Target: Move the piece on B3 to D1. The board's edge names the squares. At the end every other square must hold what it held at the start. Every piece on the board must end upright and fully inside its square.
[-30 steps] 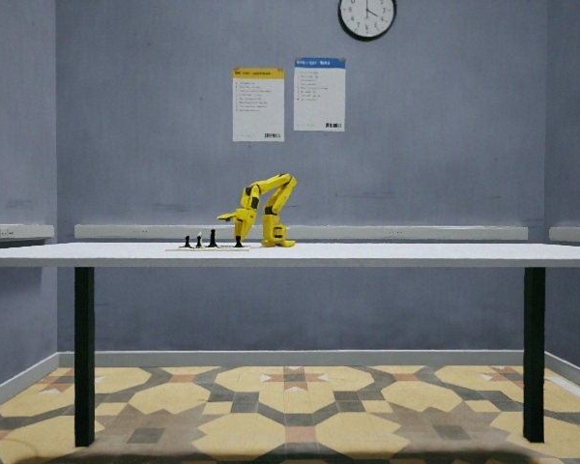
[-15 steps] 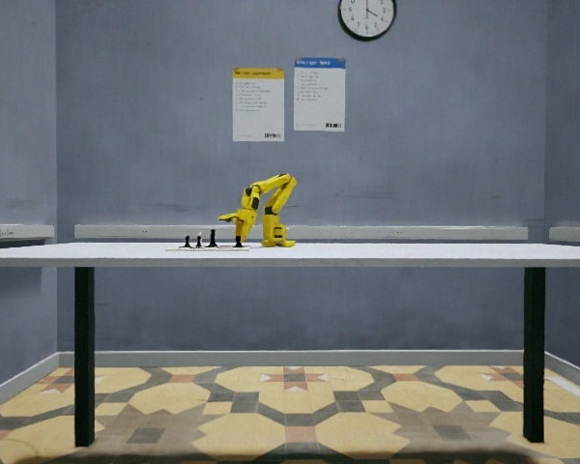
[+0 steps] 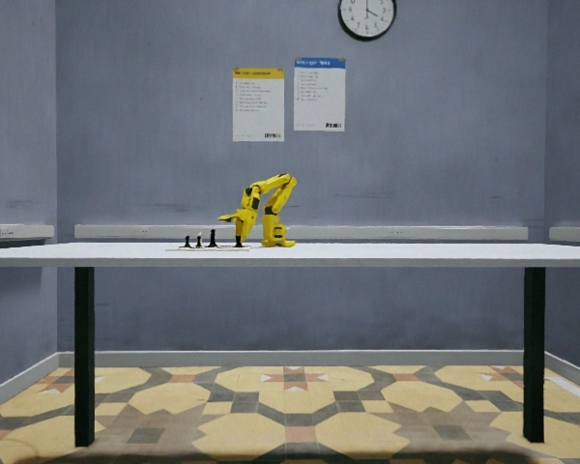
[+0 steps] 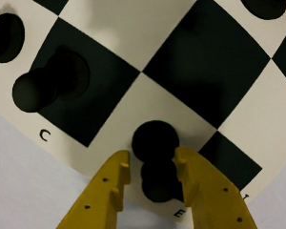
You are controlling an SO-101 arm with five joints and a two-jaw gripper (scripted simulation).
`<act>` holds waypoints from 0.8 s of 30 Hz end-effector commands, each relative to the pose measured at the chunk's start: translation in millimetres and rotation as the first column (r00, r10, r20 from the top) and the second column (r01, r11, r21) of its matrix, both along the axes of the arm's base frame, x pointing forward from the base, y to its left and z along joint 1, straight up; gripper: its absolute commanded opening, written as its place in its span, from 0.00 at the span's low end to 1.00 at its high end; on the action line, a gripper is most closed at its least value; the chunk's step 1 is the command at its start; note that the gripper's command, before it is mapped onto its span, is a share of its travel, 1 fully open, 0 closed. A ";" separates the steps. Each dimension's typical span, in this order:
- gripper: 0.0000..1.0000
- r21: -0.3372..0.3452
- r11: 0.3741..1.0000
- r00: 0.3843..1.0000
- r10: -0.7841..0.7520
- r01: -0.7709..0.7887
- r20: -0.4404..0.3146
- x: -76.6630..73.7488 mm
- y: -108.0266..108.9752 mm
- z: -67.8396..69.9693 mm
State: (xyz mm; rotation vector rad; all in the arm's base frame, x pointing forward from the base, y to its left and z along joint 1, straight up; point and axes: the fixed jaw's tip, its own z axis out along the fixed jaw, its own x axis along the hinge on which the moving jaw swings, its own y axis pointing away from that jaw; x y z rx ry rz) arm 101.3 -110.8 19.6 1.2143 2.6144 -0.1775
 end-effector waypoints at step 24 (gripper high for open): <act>0.09 0.004 1.000 1.000 -0.021 0.021 0.001 -1.4 -0.8 8.5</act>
